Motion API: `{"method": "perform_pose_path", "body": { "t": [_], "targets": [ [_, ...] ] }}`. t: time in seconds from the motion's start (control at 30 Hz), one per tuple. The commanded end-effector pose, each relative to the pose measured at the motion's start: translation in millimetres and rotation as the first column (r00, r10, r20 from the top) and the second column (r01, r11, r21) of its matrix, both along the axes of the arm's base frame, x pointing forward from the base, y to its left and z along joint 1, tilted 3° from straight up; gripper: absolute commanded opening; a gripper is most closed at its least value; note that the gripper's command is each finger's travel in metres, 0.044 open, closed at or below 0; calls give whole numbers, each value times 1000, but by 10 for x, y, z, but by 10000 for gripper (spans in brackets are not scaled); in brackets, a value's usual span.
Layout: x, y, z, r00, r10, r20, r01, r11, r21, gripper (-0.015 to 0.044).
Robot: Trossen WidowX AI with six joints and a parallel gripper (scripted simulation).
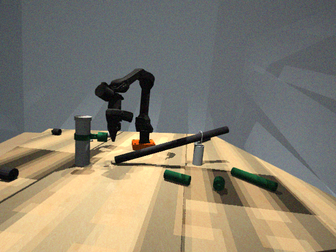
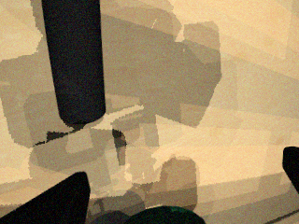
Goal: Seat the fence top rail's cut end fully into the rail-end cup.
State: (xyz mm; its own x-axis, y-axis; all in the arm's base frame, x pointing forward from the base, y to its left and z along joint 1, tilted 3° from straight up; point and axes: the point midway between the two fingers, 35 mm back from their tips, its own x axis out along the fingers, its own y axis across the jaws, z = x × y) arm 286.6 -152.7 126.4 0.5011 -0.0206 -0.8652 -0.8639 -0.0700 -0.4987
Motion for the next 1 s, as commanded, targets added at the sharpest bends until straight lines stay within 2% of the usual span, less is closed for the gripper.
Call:
{"method": "perform_pose_path", "body": {
  "t": [0.0, 0.17, 0.27, 0.37, 0.5, 0.67, 0.77, 0.97],
  "targets": [
    [-8, 80, 117, 1000, -8, 7, 8, 1000, -9, 440],
    [5, 110, 103, 999, -42, 4, 42, 999, 20, 440],
    [28, 280, 210, 974, -225, -14, 226, 967, 117, 440],
    [34, 460, 325, 910, -411, -47, 412, 886, 212, 440],
    [14, 694, 479, 771, -628, -109, 625, 711, 324, 440],
    [-54, 971, 669, 529, -822, -213, 804, 404, 436, 440],
    [-116, 1125, 782, 362, -886, -289, 853, 190, 486, 440],
    [-218, 1305, 924, 161, -907, -388, 848, -74, 525, 440]
  ]
}}
